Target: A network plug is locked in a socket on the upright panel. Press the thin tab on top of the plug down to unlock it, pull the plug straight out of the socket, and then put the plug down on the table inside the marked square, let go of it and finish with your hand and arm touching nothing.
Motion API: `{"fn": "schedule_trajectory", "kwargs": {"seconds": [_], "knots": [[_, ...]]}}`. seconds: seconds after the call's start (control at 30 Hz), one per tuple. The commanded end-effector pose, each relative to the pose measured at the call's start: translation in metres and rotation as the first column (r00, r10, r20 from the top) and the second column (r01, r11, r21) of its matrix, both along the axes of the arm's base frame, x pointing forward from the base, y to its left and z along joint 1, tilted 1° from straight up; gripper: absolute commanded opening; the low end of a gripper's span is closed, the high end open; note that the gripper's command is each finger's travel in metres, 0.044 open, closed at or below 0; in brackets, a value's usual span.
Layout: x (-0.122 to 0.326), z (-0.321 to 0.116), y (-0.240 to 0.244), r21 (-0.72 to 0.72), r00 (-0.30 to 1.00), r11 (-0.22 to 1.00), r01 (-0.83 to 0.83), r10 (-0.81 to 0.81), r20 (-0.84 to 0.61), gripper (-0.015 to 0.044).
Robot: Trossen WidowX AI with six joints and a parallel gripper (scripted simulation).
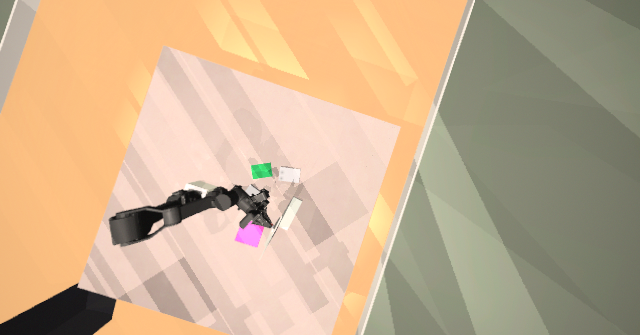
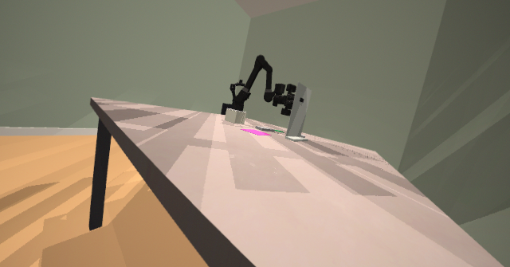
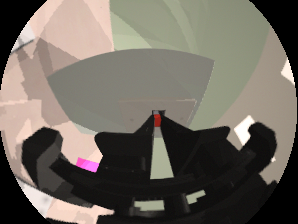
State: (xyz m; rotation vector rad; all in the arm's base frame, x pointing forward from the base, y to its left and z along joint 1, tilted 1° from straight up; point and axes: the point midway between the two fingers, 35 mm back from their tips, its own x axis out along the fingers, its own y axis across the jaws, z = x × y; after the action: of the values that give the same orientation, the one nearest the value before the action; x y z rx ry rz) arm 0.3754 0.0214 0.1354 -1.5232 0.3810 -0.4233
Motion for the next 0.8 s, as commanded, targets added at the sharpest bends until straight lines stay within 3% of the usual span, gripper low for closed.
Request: {"fn": "schedule_trajectory", "kwargs": {"seconds": [0.0, 0.77], "knots": [[-0.002, 0.0, 0.001, -0.005, 1.0, 1.0, -0.005, 0.005, -0.003, 0.0], [-0.018, -0.001, 0.005, -0.005, 1.0, 1.0, -0.005, 0.005, -0.005, 0.0]]}}
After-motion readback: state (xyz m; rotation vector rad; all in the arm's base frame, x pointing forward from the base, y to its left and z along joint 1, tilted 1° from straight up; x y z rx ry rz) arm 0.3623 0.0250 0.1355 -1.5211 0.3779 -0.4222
